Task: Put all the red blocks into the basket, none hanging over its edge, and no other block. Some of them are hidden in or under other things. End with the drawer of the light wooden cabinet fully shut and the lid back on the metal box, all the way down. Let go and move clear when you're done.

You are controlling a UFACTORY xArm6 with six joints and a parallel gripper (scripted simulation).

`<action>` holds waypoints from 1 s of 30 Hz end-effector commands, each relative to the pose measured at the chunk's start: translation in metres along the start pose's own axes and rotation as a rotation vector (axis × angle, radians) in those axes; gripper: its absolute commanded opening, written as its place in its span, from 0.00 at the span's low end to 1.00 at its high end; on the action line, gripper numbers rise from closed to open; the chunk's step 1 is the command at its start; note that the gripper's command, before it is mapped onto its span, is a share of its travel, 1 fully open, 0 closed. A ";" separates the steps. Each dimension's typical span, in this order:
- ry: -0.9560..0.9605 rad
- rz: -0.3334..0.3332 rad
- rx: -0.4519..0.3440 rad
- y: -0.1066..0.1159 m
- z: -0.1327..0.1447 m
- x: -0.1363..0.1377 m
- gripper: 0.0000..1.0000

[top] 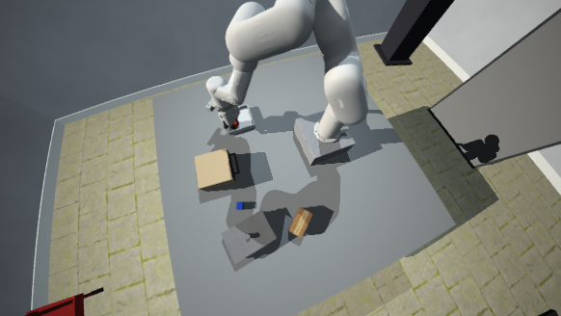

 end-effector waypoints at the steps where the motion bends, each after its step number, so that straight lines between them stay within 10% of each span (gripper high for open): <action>1: 0.000 -0.002 0.004 0.001 -0.002 -0.001 0.00; 29: 0.000 -0.002 0.004 -0.003 -0.002 -0.001 0.00; 30: 0.000 -0.002 0.004 -0.003 -0.002 -0.001 0.50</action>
Point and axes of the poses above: the point where the finger pads meet when closed, its own y axis back along the fingers, its own x axis across the jaws, z = x × y, the point moved 3 cm from there along y, back along the fingers, and after that the axes turned 6 degrees about -y, right-handed, at the moved point
